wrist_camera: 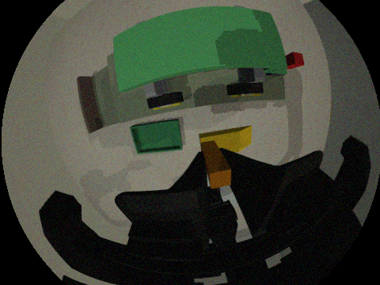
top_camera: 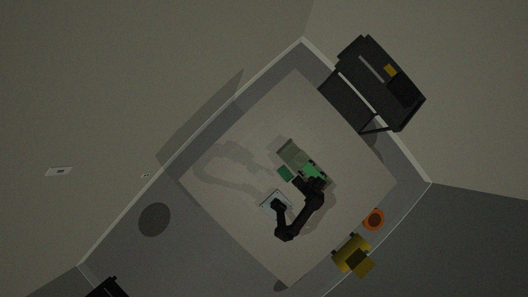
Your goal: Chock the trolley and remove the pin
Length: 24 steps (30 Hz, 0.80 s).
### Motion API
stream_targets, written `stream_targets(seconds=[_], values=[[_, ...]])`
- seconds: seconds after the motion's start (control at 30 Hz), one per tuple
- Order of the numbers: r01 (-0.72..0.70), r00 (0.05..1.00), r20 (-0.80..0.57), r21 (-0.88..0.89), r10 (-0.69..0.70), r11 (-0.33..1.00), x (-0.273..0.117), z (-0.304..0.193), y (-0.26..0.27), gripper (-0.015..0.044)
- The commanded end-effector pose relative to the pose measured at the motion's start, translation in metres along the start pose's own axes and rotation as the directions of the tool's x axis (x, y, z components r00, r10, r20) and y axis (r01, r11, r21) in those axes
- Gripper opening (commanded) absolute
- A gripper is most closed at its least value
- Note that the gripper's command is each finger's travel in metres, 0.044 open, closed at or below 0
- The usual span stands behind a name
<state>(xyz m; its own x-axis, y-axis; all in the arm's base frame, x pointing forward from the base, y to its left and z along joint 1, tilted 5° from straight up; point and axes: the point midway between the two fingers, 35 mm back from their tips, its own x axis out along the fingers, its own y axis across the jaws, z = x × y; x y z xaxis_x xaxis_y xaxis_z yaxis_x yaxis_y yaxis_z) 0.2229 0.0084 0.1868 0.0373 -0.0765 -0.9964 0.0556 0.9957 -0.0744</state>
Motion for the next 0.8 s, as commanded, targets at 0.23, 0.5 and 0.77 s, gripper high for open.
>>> stream_targets(seconds=[0.23, 0.5, 0.77], values=[[0.000, 1.000, 0.002, 0.002, 0.000, 1.000, 0.003, 0.007, 0.040, 0.0000], [-0.003, 1.000, 0.002, 0.003, 0.003, 1.000, 0.006, 0.012, 0.072, 0.0000], [-0.006, 1.000, 0.002, 0.003, 0.006, 1.000, 0.009, 0.018, 0.107, 0.0000]])
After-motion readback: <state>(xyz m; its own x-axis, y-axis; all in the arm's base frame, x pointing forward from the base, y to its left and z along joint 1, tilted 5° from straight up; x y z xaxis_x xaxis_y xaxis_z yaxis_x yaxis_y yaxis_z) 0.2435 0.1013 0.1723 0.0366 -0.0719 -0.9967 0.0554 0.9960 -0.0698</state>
